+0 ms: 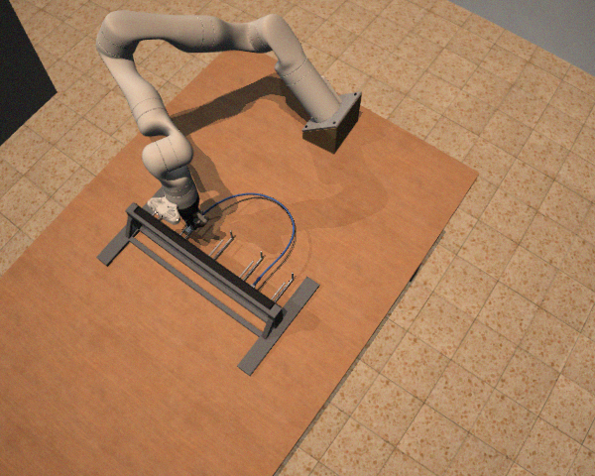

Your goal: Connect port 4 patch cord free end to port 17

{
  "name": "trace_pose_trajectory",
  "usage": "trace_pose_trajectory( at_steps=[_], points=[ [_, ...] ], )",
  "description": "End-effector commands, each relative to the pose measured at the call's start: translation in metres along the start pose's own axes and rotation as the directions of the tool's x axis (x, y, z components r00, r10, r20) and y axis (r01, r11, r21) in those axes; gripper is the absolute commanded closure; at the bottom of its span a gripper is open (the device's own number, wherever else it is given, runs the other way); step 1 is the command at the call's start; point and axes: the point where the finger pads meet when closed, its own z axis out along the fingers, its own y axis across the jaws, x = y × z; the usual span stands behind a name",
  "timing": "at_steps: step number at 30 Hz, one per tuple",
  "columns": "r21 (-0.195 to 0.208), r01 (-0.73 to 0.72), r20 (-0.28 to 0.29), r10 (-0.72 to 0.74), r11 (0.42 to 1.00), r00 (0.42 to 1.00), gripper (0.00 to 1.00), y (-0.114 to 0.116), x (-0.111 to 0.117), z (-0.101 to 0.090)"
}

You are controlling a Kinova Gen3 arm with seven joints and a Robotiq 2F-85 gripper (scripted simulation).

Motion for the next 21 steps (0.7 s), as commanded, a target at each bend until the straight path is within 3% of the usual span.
trace_pose_trajectory(
  at_steps=[1, 21],
  points=[
    [0.002, -0.002, -0.001, 0.002, 1.000, 1.000, 1.00, -0.001, 0.005, -0.001],
    [0.002, -0.002, -0.001, 0.002, 1.000, 1.000, 1.00, -0.001, 0.019, -0.001]
  ],
)
